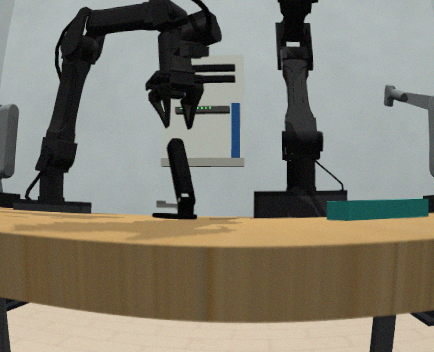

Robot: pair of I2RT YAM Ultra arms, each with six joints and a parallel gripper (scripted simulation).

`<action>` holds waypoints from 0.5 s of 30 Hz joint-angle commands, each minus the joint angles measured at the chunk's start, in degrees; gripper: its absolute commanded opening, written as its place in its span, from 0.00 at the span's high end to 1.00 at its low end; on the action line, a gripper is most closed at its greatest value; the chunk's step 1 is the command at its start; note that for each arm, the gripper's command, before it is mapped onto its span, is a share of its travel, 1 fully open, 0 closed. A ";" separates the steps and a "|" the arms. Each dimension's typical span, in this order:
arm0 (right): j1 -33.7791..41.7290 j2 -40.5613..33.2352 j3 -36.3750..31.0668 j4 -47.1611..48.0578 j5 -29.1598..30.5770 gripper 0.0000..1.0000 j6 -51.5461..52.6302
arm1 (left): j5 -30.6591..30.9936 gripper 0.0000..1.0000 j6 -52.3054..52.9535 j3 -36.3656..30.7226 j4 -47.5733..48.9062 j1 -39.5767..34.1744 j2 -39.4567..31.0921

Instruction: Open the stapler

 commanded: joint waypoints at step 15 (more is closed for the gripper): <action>5.22 1.69 5.00 -1.13 8.64 0.50 -2.49 | 0.69 0.43 0.31 -0.66 1.13 0.35 -0.04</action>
